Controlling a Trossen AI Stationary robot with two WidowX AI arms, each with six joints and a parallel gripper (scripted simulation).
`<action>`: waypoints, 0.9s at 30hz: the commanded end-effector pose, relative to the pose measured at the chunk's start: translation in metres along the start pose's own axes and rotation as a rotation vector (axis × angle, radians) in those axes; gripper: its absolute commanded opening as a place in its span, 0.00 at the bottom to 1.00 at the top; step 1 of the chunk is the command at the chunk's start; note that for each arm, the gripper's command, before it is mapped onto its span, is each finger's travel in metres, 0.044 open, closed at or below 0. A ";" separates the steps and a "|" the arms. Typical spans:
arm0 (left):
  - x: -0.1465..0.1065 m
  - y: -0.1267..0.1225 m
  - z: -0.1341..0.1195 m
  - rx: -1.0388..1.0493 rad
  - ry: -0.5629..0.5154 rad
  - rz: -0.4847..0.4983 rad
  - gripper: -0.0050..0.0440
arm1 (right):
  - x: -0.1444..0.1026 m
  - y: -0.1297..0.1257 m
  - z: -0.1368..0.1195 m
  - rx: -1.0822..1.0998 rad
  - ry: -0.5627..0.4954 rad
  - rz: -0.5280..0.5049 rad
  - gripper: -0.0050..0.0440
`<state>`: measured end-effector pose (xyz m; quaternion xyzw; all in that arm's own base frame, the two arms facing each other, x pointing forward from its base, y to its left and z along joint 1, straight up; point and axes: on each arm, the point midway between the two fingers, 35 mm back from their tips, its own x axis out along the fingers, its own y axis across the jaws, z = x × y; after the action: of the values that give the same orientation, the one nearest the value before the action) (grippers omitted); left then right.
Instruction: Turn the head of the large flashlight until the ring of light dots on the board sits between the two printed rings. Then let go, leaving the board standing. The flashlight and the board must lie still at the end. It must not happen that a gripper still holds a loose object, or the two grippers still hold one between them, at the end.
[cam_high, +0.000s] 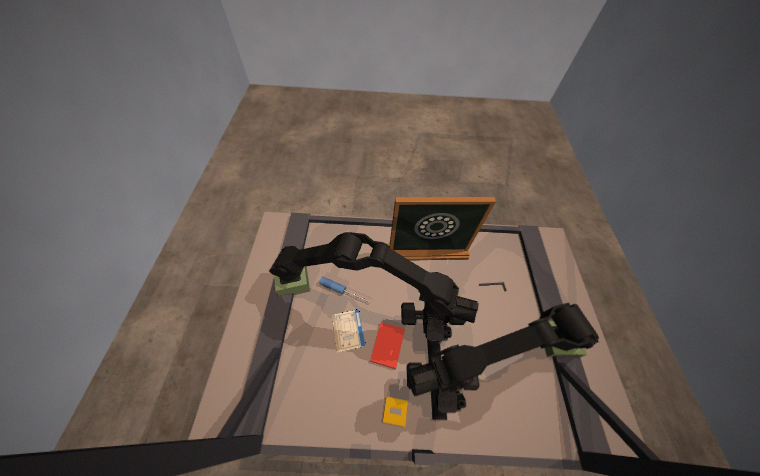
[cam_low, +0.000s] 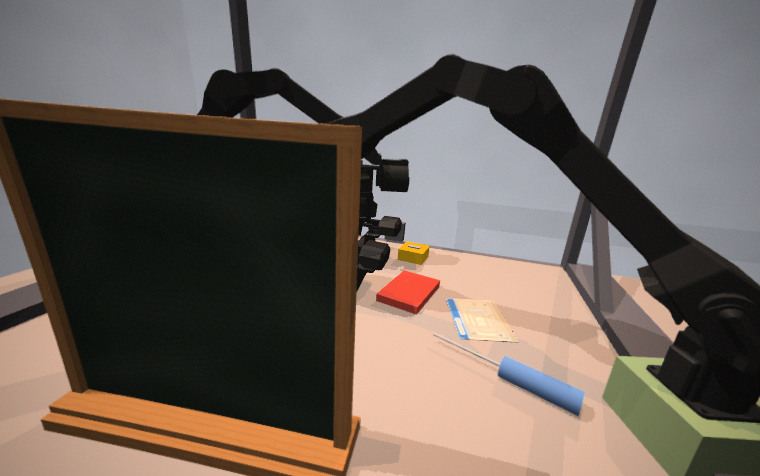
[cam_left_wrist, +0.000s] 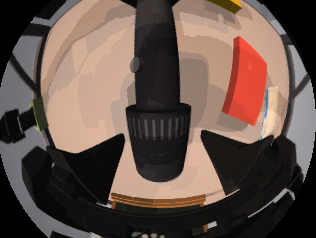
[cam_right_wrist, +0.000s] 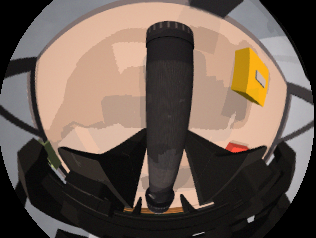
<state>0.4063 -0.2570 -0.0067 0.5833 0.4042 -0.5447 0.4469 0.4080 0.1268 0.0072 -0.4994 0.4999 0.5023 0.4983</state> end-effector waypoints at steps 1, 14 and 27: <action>-0.031 0.008 0.003 -0.001 -0.018 0.046 1.00 | -0.016 -0.005 0.002 0.000 -0.014 -0.039 0.37; -0.062 0.008 0.003 -0.002 -0.021 0.055 1.00 | -0.016 -0.005 0.002 0.000 -0.014 -0.039 0.37; -0.093 0.017 -0.025 -0.181 -0.063 0.180 1.00 | -0.016 -0.005 0.002 0.000 -0.014 -0.039 0.37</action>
<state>0.4129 -0.2488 0.0536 0.5705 0.3982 -0.5137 0.5020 0.4080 0.1268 0.0072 -0.4994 0.4999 0.5023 0.4983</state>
